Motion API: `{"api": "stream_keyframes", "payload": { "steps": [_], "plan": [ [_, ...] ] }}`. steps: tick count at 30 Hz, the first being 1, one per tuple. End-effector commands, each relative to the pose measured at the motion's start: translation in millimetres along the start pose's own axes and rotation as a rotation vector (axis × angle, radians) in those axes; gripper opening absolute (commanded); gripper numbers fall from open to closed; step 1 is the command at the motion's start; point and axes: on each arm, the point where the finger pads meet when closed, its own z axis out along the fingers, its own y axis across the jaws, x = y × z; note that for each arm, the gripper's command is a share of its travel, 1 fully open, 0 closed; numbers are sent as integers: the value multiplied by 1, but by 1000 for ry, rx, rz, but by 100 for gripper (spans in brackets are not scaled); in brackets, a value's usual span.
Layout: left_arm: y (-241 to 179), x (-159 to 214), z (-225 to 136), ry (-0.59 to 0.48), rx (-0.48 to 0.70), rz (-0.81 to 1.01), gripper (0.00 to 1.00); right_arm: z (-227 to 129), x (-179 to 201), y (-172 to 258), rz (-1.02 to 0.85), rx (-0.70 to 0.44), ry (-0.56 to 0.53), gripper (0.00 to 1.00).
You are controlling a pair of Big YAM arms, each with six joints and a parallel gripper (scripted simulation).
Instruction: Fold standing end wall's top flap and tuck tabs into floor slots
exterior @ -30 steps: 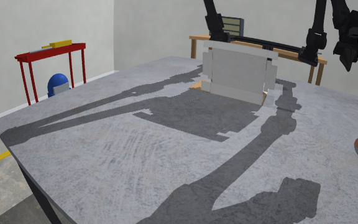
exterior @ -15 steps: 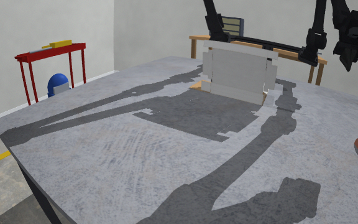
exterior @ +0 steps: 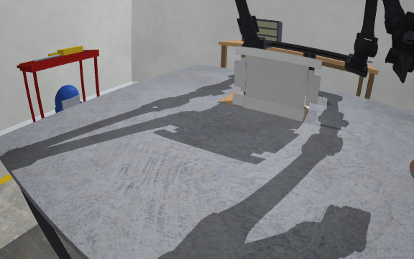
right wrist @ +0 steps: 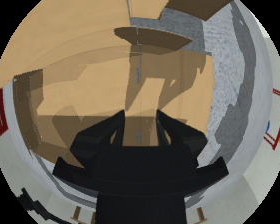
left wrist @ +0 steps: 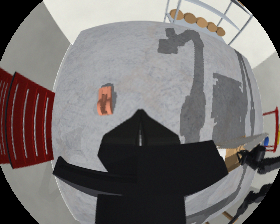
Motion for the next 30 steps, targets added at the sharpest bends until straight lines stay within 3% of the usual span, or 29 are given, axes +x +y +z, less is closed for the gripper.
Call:
{"api": "stream_keyframes", "payload": {
  "steps": [1, 18, 30],
  "plan": [
    [0, -7, -2, -17, 1, 1, 0, 6, -6, 1, 0, -3, -13, 43],
    [0, -7, -2, -17, 1, 1, 0, 11, -4, 1, -1, -3, -13, 43],
    [0, -7, -2, -17, 1, 1, 0, 19, 51, -18, -11, 10, 27, 43]
  ]
}}
